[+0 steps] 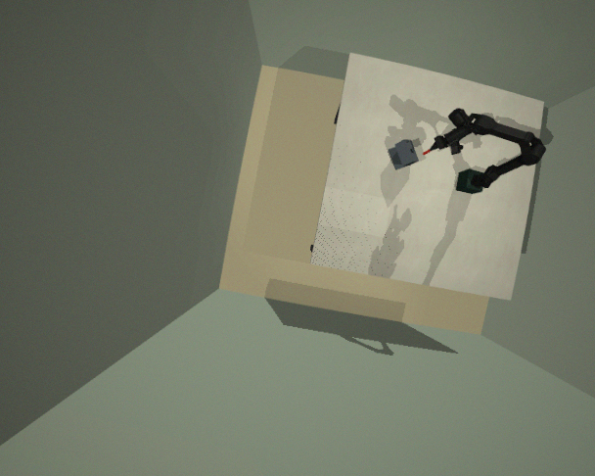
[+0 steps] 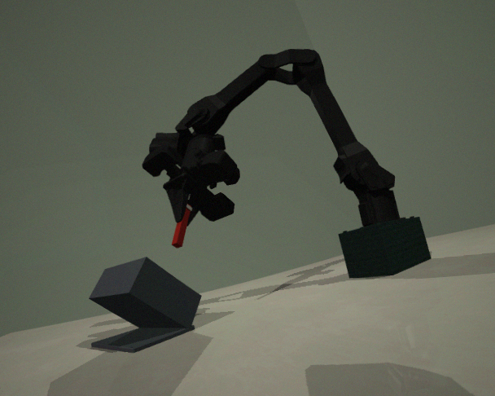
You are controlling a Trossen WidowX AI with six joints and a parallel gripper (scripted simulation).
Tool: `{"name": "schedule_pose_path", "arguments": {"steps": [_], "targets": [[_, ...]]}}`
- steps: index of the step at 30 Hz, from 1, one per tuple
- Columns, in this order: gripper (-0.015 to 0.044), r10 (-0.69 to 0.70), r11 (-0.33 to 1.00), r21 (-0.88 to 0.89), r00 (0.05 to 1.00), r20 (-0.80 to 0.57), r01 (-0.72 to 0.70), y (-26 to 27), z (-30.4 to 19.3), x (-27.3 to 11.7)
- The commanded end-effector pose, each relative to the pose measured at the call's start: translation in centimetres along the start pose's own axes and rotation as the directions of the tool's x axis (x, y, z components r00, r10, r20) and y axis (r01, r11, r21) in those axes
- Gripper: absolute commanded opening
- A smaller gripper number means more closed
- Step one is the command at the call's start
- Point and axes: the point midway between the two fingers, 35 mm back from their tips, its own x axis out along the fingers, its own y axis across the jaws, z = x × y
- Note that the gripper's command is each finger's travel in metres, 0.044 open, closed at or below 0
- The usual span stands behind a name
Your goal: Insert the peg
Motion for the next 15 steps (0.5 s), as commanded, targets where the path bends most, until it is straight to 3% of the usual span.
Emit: {"name": "schedule_pose_path", "arguments": {"steps": [1,15], "targets": [[0.0000,-0.019,1.000,0.001,1.000,-0.009,0.019,0.2,-0.4,-0.4],[0.0000,-0.066,0.998,0.018,0.997,-0.043,0.067,1.2,-1.9,-1.6]]}}
